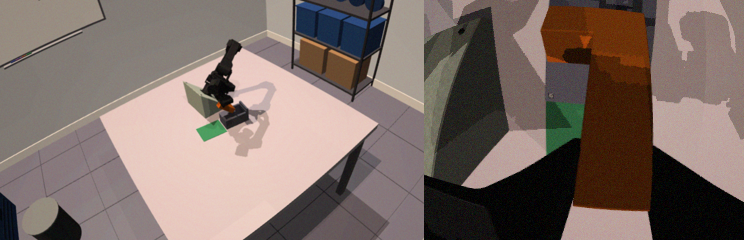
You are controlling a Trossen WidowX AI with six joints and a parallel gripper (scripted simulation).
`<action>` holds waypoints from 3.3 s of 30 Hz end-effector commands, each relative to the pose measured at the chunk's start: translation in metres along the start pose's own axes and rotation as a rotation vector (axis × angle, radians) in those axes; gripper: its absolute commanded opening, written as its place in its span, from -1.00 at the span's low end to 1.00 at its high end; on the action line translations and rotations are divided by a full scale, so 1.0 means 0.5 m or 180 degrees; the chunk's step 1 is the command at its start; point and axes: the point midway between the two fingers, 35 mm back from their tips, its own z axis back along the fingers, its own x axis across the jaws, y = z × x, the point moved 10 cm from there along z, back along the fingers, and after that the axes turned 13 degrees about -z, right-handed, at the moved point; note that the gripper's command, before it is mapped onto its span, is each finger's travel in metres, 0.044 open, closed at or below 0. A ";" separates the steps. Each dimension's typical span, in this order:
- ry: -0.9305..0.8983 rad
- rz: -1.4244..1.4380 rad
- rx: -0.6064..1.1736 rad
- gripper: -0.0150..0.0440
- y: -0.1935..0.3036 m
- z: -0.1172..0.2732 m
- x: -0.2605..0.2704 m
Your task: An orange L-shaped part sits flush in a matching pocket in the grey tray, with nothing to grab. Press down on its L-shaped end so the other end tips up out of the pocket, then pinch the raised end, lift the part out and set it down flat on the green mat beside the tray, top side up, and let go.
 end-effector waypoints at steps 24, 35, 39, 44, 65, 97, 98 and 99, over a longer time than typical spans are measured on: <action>0.0003 0.0022 0.0029 -0.49 0.215 0.001 -0.028; 0.0004 0.0023 0.0028 -0.49 0.215 -0.025 -0.029; 0.0004 0.0023 0.0028 -0.49 0.215 -0.037 -0.029; 0.0004 0.0023 0.0027 -0.49 0.215 -0.053 -0.029; 0.0004 0.0025 0.0024 -0.49 0.215 -0.119 -0.029; 0.0004 0.0026 0.0022 -0.49 0.215 -0.162 -0.029; 0.0004 0.0026 0.0022 -0.49 0.215 -0.162 -0.029; 0.0004 0.0026 0.0022 -0.49 0.215 -0.162 -0.029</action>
